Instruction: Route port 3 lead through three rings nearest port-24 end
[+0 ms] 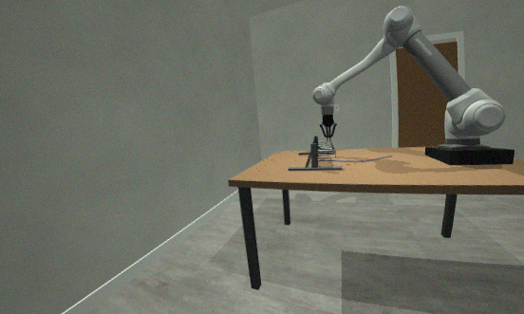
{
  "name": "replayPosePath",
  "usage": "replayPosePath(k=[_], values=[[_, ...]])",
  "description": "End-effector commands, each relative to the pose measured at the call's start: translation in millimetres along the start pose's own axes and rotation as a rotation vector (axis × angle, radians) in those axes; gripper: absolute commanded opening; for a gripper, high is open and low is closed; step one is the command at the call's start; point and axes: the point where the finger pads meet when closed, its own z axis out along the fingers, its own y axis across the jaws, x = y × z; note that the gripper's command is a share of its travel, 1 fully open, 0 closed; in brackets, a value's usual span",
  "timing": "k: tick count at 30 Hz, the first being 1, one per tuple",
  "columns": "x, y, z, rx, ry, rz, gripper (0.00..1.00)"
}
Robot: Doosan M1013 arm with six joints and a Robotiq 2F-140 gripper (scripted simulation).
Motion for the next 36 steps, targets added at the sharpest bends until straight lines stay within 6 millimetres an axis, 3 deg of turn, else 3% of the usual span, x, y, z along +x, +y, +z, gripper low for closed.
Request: replayPosePath(k=[1, 23, 36], values=[[3, -3, 2, -0.003, 0.002, 0.003, 0.00], [3, -32, 2, -0.003, 0.002, 0.003, 0.00], [3, -36, 2, -0.003, 0.002, 0.003, 0.00]])
